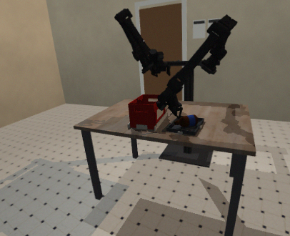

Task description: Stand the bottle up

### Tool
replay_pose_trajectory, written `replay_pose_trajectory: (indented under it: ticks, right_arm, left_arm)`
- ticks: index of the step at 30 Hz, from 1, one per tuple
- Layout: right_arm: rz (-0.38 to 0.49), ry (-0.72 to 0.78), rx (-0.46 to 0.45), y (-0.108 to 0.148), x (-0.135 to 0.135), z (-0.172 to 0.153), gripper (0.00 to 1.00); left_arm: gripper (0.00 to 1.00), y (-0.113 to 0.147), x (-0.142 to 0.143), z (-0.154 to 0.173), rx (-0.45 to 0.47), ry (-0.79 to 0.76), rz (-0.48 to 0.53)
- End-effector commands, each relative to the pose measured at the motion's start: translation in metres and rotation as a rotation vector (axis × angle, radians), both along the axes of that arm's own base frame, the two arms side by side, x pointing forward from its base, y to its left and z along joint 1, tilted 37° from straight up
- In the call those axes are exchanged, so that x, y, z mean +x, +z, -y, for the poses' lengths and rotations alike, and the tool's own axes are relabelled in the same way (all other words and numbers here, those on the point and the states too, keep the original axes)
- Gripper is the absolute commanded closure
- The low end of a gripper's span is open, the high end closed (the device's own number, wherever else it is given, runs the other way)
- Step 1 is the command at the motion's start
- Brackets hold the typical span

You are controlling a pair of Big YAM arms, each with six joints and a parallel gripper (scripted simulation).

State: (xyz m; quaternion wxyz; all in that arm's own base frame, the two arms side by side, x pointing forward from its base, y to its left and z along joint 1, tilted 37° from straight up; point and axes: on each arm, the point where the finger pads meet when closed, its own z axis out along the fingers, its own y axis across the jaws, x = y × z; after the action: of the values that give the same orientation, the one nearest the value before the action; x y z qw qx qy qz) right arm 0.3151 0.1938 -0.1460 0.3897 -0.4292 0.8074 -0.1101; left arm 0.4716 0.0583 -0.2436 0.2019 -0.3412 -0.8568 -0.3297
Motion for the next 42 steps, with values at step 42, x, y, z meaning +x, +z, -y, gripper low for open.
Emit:
replay_pose_trajectory:
  ticks: [42]
  right_arm:
    - [0.004, 0.006, -0.001, 0.001, 0.0, -0.001, 0.0]
  left_arm:
    - [0.47, -0.045, -0.007, -0.041, -0.001, 0.008, -0.012]
